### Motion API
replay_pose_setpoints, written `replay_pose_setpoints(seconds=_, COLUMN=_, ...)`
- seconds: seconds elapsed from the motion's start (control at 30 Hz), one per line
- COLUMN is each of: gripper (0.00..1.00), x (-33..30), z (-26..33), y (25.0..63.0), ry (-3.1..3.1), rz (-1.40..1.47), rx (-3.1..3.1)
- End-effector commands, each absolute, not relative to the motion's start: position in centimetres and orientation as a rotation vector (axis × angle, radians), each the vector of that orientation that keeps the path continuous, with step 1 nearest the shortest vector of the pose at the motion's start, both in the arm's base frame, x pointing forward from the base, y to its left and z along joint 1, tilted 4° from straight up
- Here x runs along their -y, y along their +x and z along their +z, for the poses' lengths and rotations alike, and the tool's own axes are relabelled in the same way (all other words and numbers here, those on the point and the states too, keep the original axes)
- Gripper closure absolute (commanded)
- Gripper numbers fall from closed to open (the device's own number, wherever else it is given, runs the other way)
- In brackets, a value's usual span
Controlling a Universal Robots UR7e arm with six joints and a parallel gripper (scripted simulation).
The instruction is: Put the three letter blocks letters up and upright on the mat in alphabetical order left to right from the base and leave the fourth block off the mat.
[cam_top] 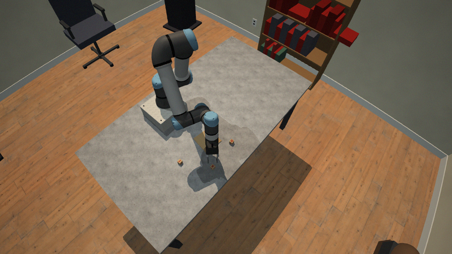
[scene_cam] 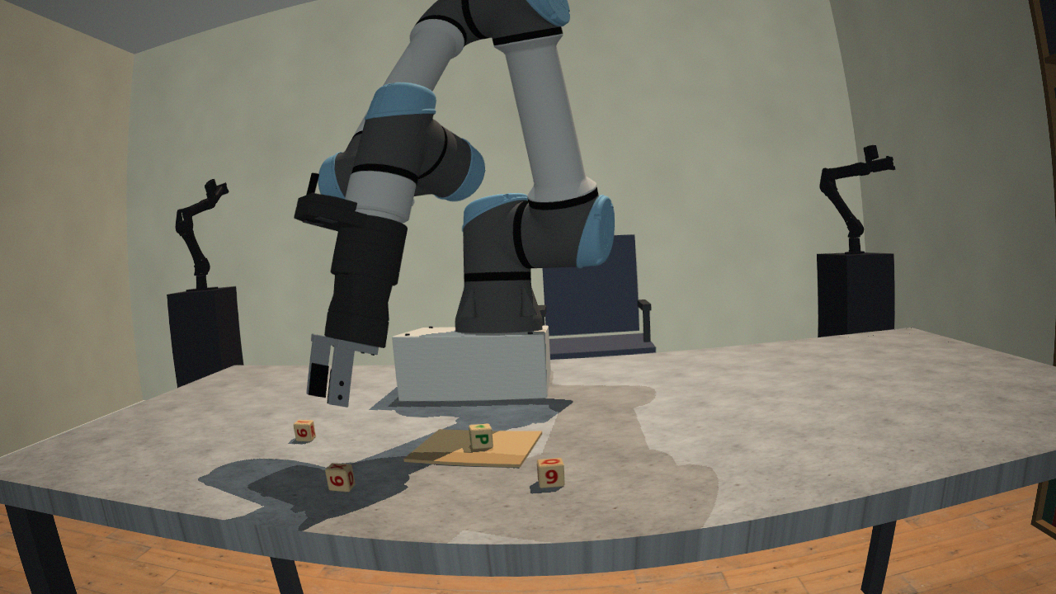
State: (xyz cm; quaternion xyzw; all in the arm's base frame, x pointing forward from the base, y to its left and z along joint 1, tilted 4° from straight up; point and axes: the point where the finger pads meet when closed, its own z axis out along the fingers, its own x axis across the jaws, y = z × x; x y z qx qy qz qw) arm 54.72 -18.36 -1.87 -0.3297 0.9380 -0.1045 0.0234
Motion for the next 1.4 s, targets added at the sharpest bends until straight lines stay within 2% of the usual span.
replay_pose_setpoints(seconds=0.0, gripper=0.00, x=18.4, z=-1.8, y=54.8, ry=-1.020, rz=-0.325, rx=-2.902)
replay_pose_setpoints(seconds=0.23, gripper=0.00, x=18.6, z=-1.8, y=54.5, ry=-1.019, rz=-0.323, rx=-2.904)
replay_pose_setpoints(seconds=0.37, gripper=0.00, x=19.8, z=-1.7, y=53.0, ry=-1.019, rz=-0.321, rx=-2.904)
replay_pose_setpoints(seconds=0.5, gripper=0.00, x=22.3, z=-1.4, y=49.7, ry=-1.019, rz=-0.317, rx=-2.905)
replay_pose_setpoints(seconds=0.73, gripper=0.00, x=26.5, z=-1.1, y=41.4, ry=-1.019, rz=-0.316, rx=-2.905)
replay_pose_setpoints(seconds=0.8, gripper=0.00, x=26.5, z=-1.1, y=41.4, ry=-1.019, rz=-0.316, rx=-2.905)
replay_pose_setpoints(seconds=1.0, gripper=0.00, x=27.8, z=-1.0, y=36.4, ry=-1.019, rz=-0.322, rx=-2.904)
replay_pose_setpoints(seconds=1.37, gripper=0.00, x=28.0, z=-1.0, y=35.3, ry=-1.019, rz=-0.324, rx=-2.903)
